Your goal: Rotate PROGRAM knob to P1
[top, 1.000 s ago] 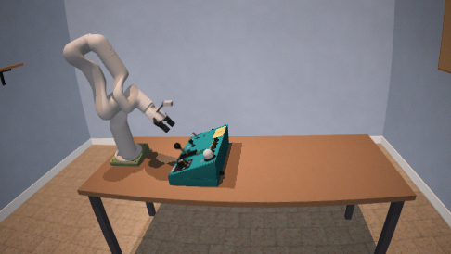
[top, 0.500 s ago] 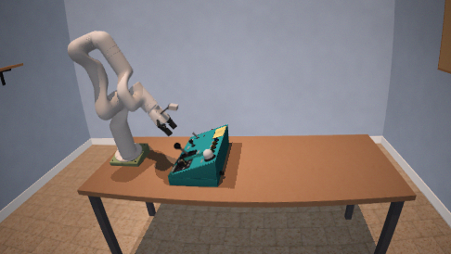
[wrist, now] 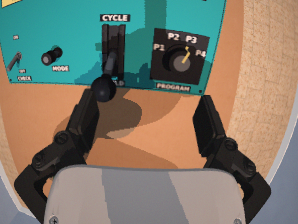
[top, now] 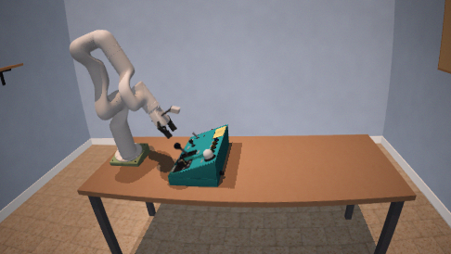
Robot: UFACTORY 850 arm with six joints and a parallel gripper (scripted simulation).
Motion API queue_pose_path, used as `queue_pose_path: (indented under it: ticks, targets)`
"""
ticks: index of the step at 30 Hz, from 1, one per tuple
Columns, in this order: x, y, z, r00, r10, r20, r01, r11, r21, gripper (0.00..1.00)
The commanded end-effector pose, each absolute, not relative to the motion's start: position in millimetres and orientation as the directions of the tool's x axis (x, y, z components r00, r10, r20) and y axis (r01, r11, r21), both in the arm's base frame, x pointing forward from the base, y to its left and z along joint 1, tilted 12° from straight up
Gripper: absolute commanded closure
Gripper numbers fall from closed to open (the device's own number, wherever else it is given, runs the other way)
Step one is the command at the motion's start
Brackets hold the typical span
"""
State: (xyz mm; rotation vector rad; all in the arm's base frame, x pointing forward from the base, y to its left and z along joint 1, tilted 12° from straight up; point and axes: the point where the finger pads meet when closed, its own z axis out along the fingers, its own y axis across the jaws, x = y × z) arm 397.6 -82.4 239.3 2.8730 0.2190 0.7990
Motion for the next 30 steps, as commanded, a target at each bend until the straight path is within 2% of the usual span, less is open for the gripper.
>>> queue_pose_path:
  ticks: [1, 30]
  targets:
    - [400, -96, 239, 0.874, 0.169, 0.456, 0.095, -0.979, 0.180, 0.00]
    - [401, -110, 239, 0.898, 0.157, 0.411, 0.086, -0.979, 0.185, 0.00]
